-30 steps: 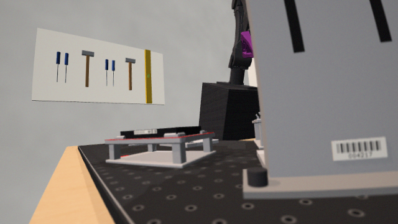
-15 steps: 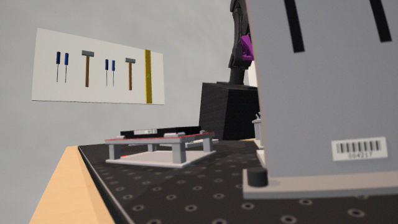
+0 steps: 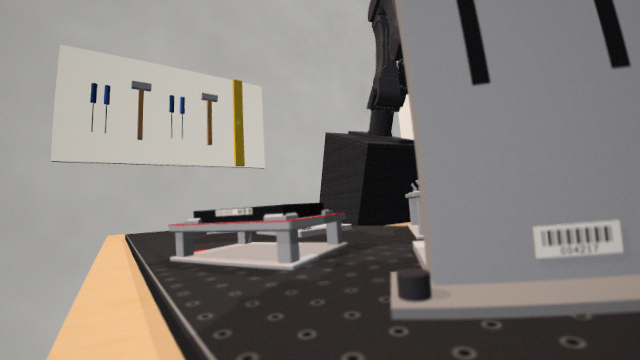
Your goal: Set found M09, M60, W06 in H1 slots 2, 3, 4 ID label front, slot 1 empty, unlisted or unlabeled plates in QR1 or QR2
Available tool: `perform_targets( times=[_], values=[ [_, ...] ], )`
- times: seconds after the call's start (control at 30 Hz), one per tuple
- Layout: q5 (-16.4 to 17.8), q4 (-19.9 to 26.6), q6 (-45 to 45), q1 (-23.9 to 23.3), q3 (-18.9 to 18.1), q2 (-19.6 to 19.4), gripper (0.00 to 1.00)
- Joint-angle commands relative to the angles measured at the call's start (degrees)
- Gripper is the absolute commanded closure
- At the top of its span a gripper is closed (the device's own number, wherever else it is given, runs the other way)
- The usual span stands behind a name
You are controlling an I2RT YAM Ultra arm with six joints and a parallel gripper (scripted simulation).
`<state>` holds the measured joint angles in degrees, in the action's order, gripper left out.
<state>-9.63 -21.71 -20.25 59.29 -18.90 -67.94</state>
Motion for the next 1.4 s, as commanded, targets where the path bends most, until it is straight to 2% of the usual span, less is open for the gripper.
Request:
perform_targets(
  times=[0.0,0.7,1.37],
  values=[
    [-0.50,-0.25,-0.04,0.00,-0.22,0.18,1.00],
    [-0.49,-0.25,-0.04,-0.01,-0.22,0.18,1.00],
    [0.61,-0.59,0.54,-1.25,-2.58,-2.40,1.00]
  ],
)
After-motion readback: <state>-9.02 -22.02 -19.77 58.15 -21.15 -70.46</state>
